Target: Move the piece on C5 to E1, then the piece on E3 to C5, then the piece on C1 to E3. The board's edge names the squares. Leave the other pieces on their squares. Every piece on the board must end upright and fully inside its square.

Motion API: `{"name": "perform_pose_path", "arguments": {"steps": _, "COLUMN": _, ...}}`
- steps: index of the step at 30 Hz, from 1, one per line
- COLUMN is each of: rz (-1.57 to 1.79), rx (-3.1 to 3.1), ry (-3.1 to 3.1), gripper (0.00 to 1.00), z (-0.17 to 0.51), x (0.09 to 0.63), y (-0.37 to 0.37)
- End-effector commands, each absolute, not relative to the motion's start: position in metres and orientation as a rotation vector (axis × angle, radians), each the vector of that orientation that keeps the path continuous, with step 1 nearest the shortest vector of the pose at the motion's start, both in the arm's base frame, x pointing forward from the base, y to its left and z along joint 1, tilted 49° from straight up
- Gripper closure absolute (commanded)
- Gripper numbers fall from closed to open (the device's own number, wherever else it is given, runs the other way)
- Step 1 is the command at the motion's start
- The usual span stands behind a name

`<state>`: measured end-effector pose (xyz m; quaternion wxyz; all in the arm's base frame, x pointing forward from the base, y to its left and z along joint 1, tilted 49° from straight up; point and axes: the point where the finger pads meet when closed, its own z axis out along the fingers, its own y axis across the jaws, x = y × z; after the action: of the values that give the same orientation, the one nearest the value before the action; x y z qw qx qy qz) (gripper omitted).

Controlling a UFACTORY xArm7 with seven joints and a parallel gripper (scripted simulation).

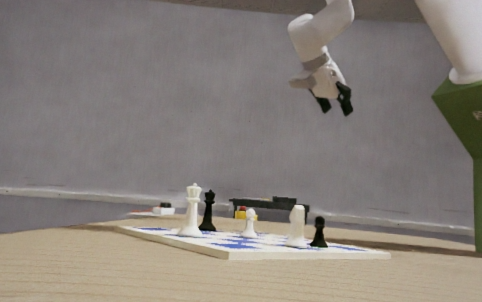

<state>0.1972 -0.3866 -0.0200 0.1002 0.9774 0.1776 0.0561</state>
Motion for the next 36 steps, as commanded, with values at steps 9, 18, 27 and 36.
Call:
{"name": "perform_pose_path", "arguments": {"steps": 9, "rz": 0.170, "rx": 2.899, "ry": 0.509, "gripper": 0.00, "z": -0.013, "x": 0.209, "y": -0.384}}
{"name": "perform_pose_path", "arguments": {"steps": 18, "rz": 0.181, "rx": 2.937, "ry": 0.471, "gripper": 0.00, "z": 0.007, "x": 0.251, "y": -0.366}}
{"name": "perform_pose_path", "arguments": {"steps": 27, "rz": 0.177, "rx": 3.018, "ry": 0.376, "gripper": 0.00, "z": 0.059, "x": 0.335, "y": -0.304}}
{"name": "perform_pose_path", "arguments": {"steps": 36, "rz": 0.154, "rx": 3.065, "ry": 0.301, "gripper": 0.00, "z": 0.099, "x": 0.379, "y": -0.245}}
